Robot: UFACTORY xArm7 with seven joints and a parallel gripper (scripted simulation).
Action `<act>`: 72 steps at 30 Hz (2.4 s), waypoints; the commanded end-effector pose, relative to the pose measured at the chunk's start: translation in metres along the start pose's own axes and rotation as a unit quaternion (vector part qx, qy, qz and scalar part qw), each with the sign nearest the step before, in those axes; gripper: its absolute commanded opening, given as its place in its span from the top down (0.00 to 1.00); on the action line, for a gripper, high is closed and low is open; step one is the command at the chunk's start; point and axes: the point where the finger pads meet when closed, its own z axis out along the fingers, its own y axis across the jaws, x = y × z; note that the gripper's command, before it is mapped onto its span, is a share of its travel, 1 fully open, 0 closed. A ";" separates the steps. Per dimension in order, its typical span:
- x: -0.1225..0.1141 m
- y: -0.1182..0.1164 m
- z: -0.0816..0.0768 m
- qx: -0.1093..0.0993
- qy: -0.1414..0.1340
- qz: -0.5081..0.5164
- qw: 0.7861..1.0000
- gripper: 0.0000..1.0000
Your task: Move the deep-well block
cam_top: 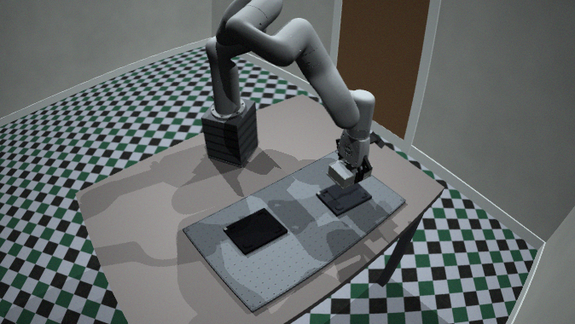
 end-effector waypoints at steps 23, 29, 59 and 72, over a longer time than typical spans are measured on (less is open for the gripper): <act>-0.072 -0.002 -0.001 -0.002 0.001 -0.057 0.998 1.00; -0.086 -0.003 -0.001 -0.002 0.001 -0.057 0.998 1.00; -0.176 -0.007 -0.001 -0.002 0.000 -0.057 0.998 1.00; -0.216 -0.009 -0.001 -0.002 0.000 -0.057 0.998 1.00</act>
